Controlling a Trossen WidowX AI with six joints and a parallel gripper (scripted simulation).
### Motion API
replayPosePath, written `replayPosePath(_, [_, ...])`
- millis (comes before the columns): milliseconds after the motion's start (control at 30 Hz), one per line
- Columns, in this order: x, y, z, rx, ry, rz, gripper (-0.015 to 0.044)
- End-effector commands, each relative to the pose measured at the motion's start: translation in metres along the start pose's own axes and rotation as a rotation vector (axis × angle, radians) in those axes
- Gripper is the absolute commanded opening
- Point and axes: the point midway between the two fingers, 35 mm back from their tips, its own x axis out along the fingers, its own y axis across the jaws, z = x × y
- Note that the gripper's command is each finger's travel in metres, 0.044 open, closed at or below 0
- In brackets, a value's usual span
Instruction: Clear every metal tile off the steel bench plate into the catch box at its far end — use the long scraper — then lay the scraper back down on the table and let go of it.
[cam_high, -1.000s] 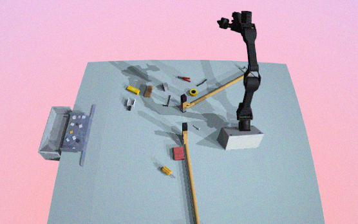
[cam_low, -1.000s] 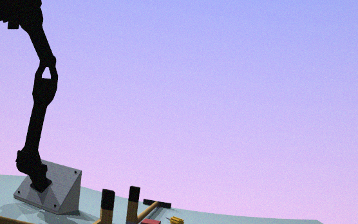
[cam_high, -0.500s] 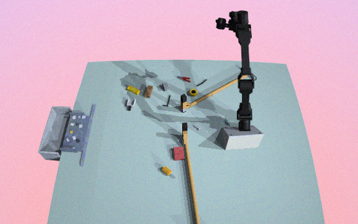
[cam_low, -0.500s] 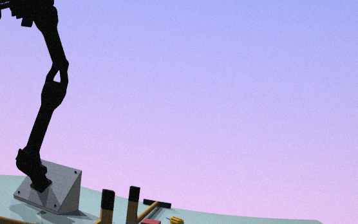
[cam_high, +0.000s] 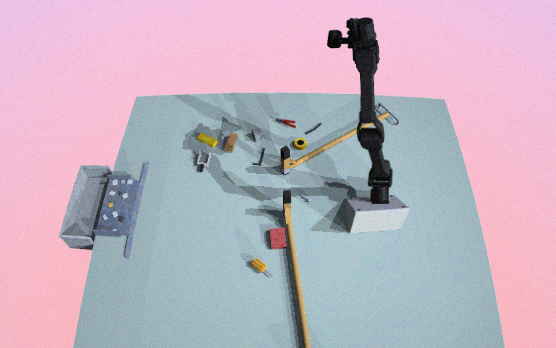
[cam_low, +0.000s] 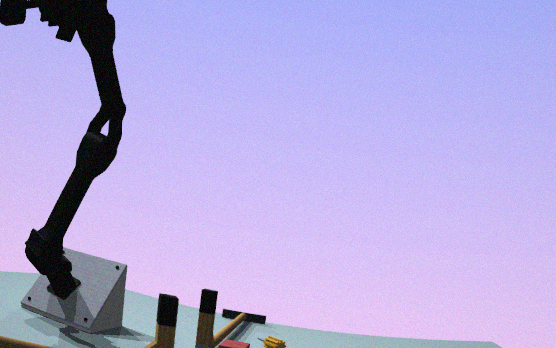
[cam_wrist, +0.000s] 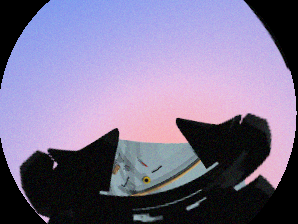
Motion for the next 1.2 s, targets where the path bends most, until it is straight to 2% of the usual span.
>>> replayPosePath(0, [-0.003,0.015,0.001,-0.043,-0.015,-0.018,0.0440])
replayPosePath(567, [0.002,0.061,-0.011,-0.203,-0.026,-0.111,0.0440])
replayPosePath(1167, [0.025,0.109,-0.040,-0.379,-0.006,-0.206,0.0440])
